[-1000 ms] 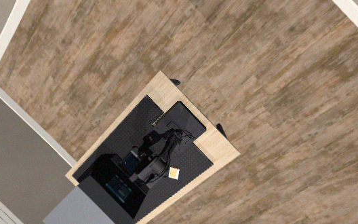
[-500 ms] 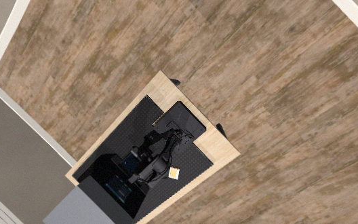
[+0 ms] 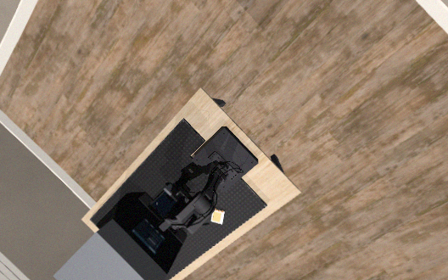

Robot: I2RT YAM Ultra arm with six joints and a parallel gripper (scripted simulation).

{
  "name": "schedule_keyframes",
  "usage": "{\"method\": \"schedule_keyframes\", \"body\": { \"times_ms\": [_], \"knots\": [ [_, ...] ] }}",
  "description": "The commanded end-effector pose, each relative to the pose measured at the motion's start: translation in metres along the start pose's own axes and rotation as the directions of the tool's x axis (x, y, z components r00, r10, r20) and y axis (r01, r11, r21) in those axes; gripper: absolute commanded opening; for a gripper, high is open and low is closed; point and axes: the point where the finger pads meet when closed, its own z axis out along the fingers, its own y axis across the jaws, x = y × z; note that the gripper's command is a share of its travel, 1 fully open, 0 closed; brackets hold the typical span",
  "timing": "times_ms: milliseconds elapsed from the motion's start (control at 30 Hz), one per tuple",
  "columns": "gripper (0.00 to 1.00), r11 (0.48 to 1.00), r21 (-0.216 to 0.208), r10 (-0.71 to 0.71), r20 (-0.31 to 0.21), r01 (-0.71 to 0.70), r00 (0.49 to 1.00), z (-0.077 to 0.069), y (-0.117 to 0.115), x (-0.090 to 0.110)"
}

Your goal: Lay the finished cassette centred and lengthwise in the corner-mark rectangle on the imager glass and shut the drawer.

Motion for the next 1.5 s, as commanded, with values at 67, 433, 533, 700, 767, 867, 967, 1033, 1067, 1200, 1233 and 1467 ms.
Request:
{"method": "schedule_keyframes", "body": {
  "times_ms": [67, 433, 533, 700, 767, 867, 967, 1033, 1067, 1200, 1233, 1467],
  "knots": [
    [0.35, 1.0, 0.028, 0.007, 0.01, -0.007, 1.0, -0.022, -0.01, 0.002],
    [0.35, 1.0, -0.006, 0.004, 0.013, -0.004, 1.0, -0.019, -0.005, 0.001],
    [0.35, 1.0, -0.006, 0.004, 0.013, -0.004, 1.0, -0.019, -0.005, 0.001],
    [0.35, 1.0, -0.006, 0.004, 0.013, -0.004, 1.0, -0.019, -0.005, 0.001],
    [0.35, 1.0, -0.006, 0.004, 0.013, -0.004, 1.0, -0.019, -0.005, 0.001],
    [0.35, 1.0, 0.001, 0.005, 0.005, -0.005, 1.0, -0.019, -0.002, 0.001],
    [0.35, 1.0, 0.001, 0.005, 0.005, -0.005, 1.0, -0.019, -0.002, 0.001],
    [0.35, 0.997, -0.024, 0.068, -0.01, -0.069, 0.998, -0.021, 0.017, -0.003],
    [0.35, 0.994, -0.028, 0.101, -0.016, -0.101, 0.995, -0.022, 0.022, -0.004],
    [0.35, 0.972, -0.042, 0.229, -0.038, -0.231, 0.973, -0.025, 0.041, -0.008],
    [0.35, 0.964, -0.045, 0.26, -0.044, -0.262, 0.965, -0.026, 0.046, -0.009],
    [0.35, 0.893, -0.053, 0.442, -0.077, -0.446, 0.894, -0.026, 0.04, -0.011]
  ]
}}
